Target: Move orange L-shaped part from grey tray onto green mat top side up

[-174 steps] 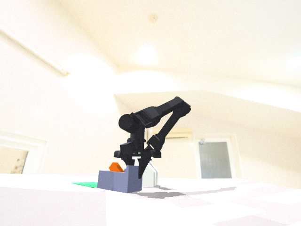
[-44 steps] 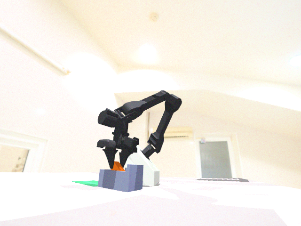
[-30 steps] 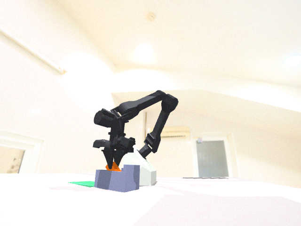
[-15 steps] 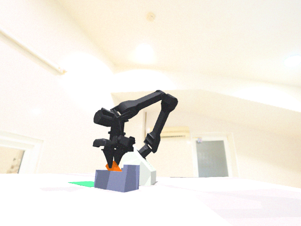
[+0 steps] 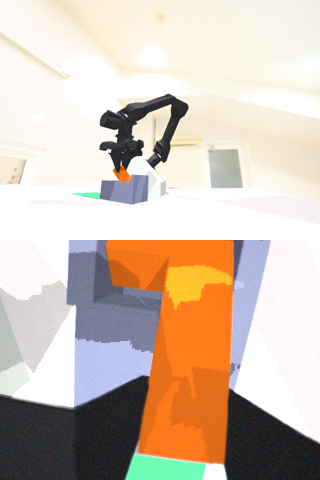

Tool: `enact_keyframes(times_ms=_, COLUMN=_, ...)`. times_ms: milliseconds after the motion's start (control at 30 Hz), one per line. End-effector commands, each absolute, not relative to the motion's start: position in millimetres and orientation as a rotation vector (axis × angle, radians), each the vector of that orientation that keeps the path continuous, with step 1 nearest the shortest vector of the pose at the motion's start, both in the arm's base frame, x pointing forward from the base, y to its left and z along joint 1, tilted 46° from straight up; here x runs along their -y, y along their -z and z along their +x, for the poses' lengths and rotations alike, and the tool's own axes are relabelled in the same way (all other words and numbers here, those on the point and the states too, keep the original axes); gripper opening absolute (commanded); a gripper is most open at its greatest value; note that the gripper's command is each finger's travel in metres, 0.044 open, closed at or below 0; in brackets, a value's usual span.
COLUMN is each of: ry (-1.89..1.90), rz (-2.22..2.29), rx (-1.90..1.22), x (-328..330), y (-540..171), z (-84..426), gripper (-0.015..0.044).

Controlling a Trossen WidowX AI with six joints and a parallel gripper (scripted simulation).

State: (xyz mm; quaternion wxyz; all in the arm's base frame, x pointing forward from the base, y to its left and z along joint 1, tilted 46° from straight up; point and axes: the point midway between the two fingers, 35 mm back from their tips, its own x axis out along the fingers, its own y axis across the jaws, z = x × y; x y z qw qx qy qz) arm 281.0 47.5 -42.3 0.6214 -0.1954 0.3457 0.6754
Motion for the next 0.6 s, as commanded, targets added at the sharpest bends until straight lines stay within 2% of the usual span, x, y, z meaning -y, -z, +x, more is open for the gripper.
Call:
enact_keyframes(times_ms=0, ry=-1.551, rz=-0.459, rx=-0.787, x=-42.2, y=35.8, z=283.8, gripper=0.0000)
enact_keyframes(times_ms=567, ry=-1.551, rz=-0.458, rx=-0.788, x=-22.4, y=16.6, z=287.7, gripper=0.0000)
